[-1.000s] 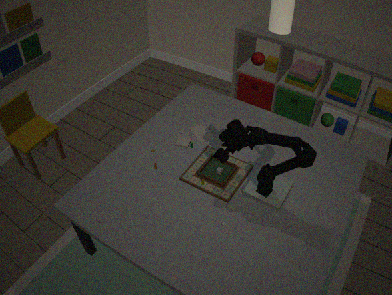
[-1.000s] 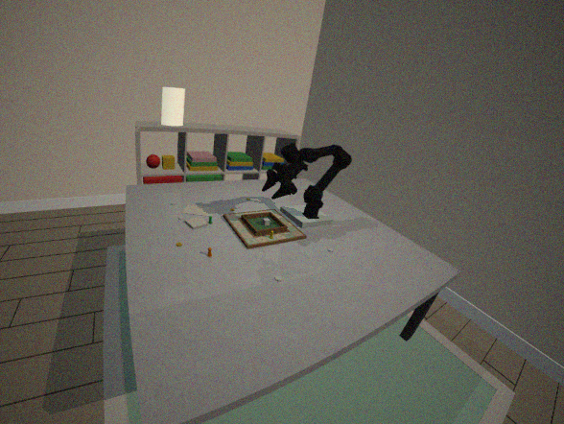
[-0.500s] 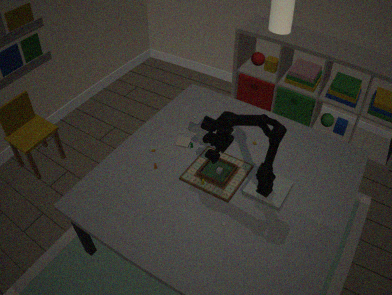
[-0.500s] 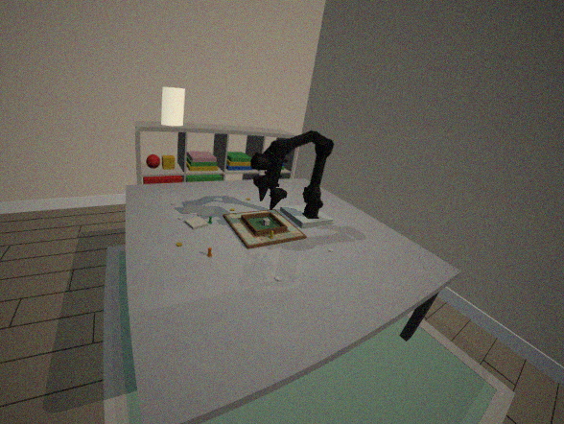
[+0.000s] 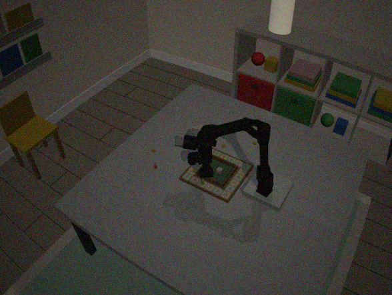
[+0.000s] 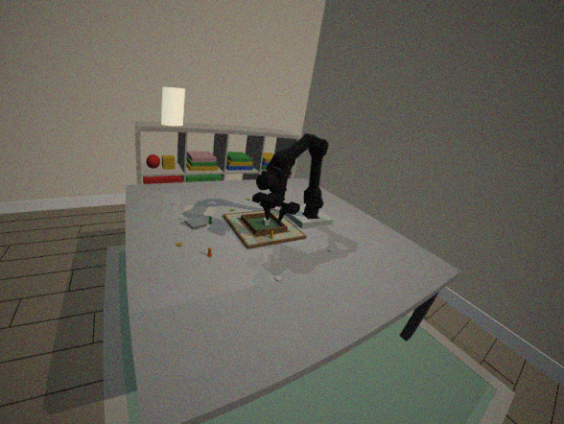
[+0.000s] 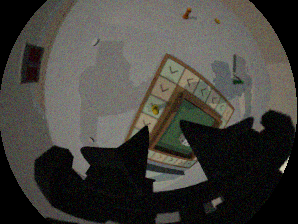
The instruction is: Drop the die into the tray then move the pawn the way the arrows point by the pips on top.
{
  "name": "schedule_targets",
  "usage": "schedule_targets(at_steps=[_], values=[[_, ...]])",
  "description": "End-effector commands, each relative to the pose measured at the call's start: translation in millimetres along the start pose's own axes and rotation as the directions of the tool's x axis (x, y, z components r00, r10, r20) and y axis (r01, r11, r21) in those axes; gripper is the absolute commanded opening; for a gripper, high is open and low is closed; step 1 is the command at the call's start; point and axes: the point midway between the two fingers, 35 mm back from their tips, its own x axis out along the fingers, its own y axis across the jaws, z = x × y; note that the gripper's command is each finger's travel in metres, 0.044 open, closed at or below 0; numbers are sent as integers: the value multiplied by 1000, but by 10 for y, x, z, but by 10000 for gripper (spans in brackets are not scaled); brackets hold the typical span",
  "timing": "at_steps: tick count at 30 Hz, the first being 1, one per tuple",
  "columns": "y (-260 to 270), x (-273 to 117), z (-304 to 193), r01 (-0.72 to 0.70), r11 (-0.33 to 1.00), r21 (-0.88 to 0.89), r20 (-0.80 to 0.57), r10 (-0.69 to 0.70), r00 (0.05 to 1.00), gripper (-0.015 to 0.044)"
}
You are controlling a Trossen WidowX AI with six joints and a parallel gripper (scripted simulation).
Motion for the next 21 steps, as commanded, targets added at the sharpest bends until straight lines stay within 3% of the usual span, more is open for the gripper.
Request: schedule_targets(at_steps=[1,21], values=[[94,46,93,-3,996,-92,-7,3,1000,200],[85,284,100,-3,996,-92,-7,3,1000,200]])
